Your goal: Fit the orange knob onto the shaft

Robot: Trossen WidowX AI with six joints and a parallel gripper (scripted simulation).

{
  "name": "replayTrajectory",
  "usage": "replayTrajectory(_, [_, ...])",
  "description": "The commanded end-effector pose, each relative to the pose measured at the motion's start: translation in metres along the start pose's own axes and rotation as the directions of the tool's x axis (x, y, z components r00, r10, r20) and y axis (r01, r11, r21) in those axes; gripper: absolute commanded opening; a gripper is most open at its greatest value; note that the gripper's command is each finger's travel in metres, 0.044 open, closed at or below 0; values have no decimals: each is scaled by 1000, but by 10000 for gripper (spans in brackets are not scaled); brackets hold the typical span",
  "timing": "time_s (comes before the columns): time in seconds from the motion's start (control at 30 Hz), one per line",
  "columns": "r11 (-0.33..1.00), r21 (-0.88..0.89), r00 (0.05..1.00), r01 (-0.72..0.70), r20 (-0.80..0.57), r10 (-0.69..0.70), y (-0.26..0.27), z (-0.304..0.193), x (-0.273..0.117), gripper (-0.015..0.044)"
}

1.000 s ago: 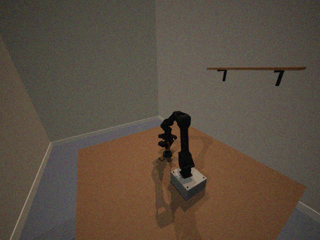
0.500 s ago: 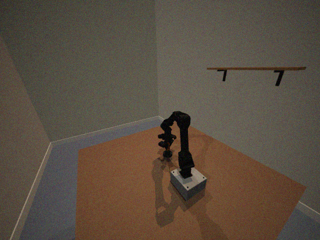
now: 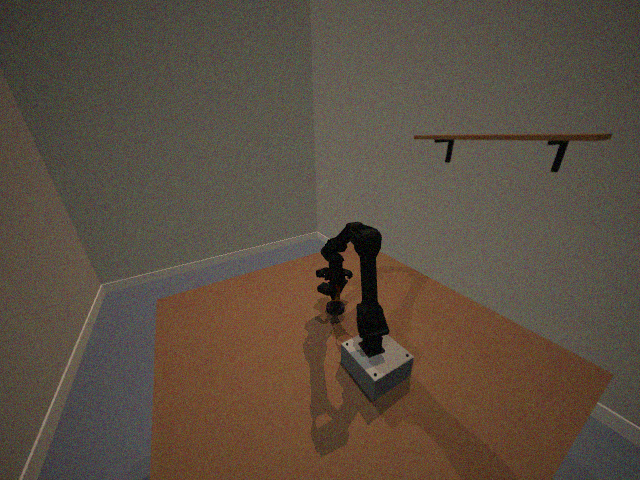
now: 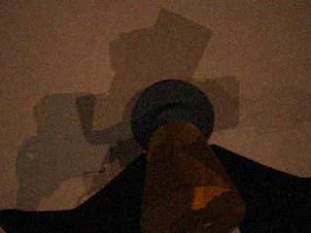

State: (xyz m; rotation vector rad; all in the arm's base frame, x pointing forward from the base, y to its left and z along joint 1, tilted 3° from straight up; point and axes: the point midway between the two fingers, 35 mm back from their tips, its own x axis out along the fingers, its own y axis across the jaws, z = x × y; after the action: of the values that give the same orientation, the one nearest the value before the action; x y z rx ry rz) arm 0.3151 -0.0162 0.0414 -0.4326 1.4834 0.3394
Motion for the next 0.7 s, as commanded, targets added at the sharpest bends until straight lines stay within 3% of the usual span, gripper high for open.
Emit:
replayTrajectory(0.0, [995, -96, 1000, 3, 6, -2, 0, 0, -3, 0])
replayTrajectory(0.1, [984, -180, 1000, 3, 6, -2, 0, 1, -4, 0])
replayTrajectory(0.67, [984, -180, 1000, 3, 6, -2, -1, 1, 2, 0])
